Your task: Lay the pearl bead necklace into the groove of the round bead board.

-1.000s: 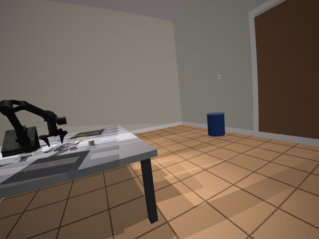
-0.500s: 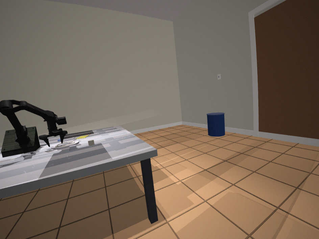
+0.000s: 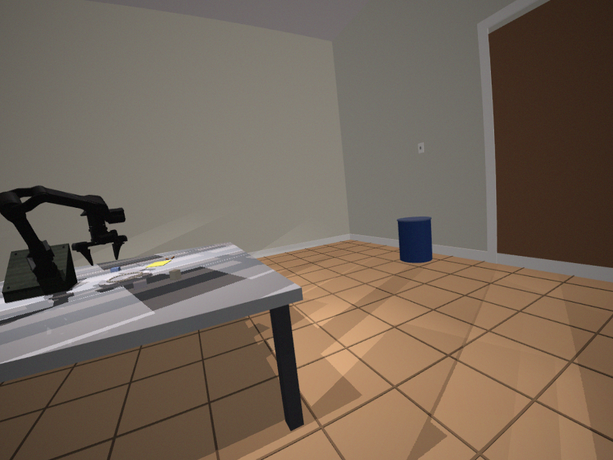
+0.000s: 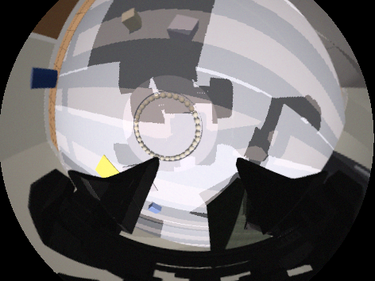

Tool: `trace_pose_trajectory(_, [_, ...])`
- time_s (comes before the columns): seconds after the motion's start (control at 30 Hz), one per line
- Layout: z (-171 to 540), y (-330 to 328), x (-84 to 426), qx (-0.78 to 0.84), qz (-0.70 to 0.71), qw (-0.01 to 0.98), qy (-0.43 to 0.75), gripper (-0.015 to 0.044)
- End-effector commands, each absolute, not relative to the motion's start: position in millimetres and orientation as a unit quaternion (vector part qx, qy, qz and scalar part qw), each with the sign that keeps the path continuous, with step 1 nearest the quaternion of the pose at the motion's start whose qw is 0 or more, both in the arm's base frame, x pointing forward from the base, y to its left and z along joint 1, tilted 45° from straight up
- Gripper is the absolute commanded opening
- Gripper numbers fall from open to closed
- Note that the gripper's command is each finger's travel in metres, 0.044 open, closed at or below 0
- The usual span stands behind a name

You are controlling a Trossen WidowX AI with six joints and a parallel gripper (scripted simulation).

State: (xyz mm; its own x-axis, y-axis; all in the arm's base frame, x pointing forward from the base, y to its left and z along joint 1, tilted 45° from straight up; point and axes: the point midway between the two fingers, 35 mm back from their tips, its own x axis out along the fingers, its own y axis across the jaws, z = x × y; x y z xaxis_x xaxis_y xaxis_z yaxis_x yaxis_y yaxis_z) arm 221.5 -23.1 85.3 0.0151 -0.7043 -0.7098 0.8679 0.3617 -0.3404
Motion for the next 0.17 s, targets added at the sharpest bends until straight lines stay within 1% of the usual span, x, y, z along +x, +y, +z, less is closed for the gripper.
trace_pose_trajectory(0.0, [93.0,-17.8,218.7,0.1,-0.56,0.703,0.427,0.044])
trace_pose_trajectory(0.13, [93.0,-17.8,218.7,0.1,-0.56,0.703,0.427,0.044])
